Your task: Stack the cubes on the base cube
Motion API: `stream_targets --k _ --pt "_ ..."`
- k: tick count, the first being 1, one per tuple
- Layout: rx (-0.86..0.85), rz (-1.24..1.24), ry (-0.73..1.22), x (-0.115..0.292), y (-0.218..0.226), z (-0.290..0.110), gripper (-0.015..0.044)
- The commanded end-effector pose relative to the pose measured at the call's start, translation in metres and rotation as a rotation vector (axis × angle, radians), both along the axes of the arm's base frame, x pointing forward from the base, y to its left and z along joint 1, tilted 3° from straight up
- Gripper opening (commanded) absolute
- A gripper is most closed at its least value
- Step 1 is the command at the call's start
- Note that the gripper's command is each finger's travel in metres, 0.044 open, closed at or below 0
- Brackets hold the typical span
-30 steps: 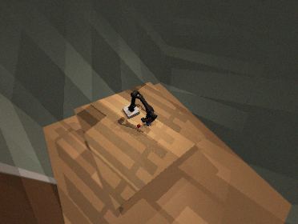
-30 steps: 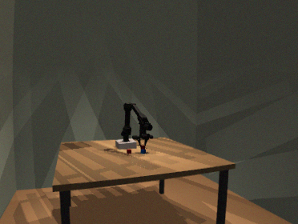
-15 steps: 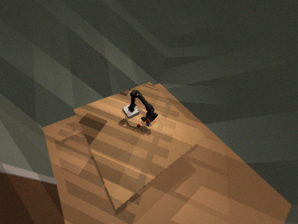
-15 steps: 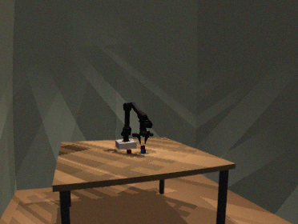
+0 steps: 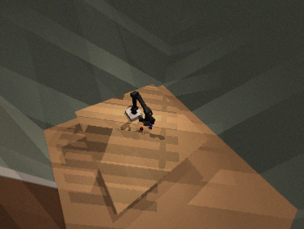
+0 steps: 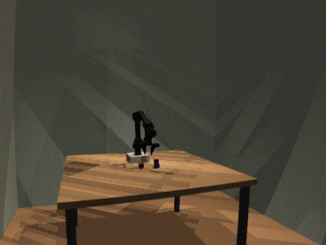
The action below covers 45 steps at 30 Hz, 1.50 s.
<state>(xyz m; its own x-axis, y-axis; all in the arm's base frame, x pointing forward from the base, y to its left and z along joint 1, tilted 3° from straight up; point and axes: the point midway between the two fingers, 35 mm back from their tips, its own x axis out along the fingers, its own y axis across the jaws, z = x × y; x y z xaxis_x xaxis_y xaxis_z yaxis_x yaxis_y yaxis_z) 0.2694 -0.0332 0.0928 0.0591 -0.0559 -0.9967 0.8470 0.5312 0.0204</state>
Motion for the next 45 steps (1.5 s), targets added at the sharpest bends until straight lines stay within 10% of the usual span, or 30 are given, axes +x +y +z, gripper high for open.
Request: stream_targets --k 1,7,45 --pt "0.017 -0.303 -0.006 -0.015 -0.022 0.007 0.0265" --pt "0.032 -0.662 -0.027 -0.033 -0.047 0.018 0.0265" --pt "0.031 -0.662 -0.026 -0.028 -0.053 -0.075 0.0265"
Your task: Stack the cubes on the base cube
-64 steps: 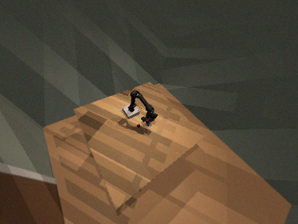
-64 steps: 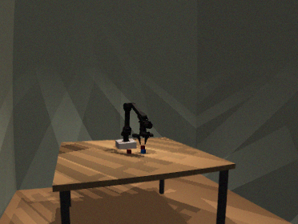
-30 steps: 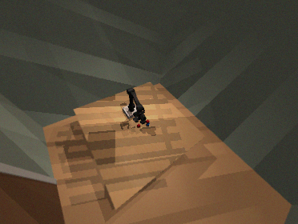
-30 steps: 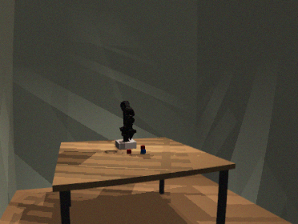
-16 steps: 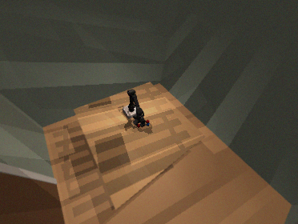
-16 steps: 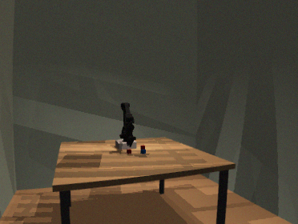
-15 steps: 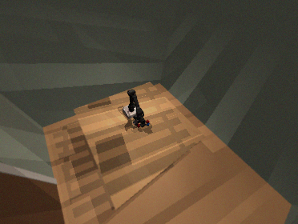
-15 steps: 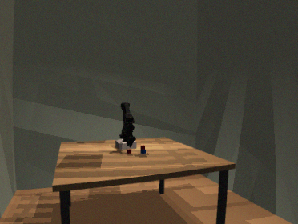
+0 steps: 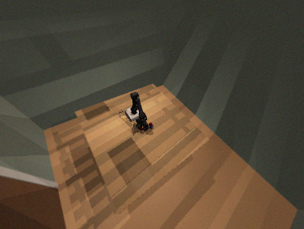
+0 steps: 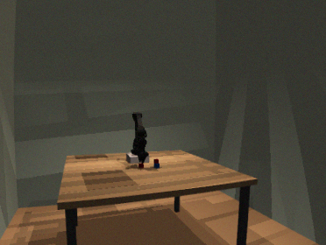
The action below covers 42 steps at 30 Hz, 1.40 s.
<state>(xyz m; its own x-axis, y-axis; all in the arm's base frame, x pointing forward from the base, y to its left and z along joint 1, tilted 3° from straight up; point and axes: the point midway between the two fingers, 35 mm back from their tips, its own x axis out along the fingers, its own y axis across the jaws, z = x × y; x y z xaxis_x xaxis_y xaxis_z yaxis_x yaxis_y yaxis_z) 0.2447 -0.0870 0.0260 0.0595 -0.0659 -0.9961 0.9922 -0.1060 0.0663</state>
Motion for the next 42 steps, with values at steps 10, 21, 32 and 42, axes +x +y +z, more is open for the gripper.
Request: stream_targets --k 10,21,32,42 --pt "0.006 0.004 0.013 -0.003 0.0 -0.024 0.0265" --pt "0.006 0.004 0.013 -0.003 0.0 -0.025 0.0105" --pt "0.006 0.004 0.013 0.001 0.0 0.002 0.0105" --pt "0.006 0.004 0.012 0.002 0.002 0.033 0.0105"
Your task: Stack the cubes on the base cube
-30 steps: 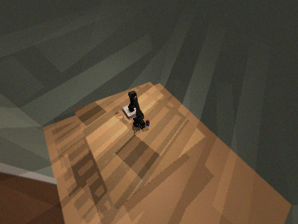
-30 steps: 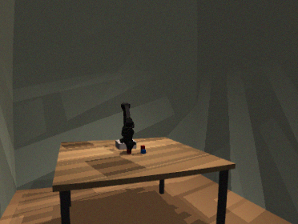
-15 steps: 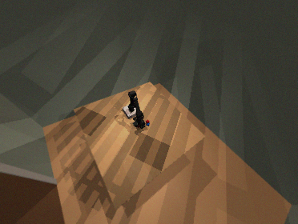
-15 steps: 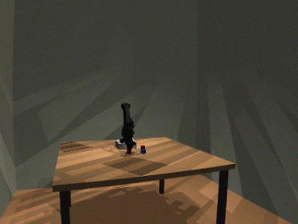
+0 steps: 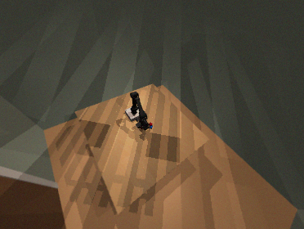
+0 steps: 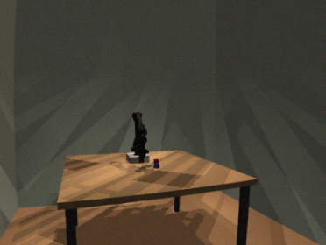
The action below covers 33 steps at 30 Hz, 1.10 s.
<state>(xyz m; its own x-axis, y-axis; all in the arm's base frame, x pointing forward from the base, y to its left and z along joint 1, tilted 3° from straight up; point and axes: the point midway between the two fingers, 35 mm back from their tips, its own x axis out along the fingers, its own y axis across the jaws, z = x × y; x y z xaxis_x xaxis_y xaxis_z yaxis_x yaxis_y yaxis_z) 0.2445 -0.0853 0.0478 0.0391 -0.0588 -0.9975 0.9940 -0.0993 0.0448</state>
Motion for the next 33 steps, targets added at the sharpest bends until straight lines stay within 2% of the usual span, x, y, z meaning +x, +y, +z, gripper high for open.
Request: stream_targets --k 1,16,20,33 --pt "-0.001 -0.003 -0.009 0.002 0.0 0.014 0.0105" --pt "-0.001 -0.003 -0.009 -0.004 0.005 0.061 0.0105" --pt "-0.001 0.008 -0.008 -0.004 0.006 0.063 0.0105" --pt "-0.016 0.37 0.013 0.021 0.029 0.062 0.0105"
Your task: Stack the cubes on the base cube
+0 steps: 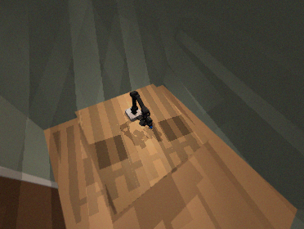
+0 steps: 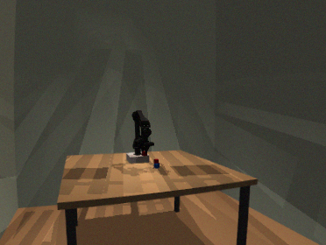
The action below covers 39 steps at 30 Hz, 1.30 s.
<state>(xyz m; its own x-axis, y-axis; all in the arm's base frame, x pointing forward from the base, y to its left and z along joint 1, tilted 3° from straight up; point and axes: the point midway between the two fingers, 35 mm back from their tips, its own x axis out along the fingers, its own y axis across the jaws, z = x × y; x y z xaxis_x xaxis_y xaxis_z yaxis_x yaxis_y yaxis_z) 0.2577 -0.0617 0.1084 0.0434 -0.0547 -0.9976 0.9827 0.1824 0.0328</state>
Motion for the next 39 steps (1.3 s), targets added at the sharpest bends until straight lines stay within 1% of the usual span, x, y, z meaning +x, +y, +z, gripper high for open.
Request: stream_targets --k 1,33,39 --pt "-0.009 0.117 0.002 0.01 0.007 0.001 0.0105" --pt "-0.046 1.04 0.045 0.06 0.081 -0.007 0.0105" --pt "-0.049 1.11 0.047 0.063 0.087 -0.008 0.0105"
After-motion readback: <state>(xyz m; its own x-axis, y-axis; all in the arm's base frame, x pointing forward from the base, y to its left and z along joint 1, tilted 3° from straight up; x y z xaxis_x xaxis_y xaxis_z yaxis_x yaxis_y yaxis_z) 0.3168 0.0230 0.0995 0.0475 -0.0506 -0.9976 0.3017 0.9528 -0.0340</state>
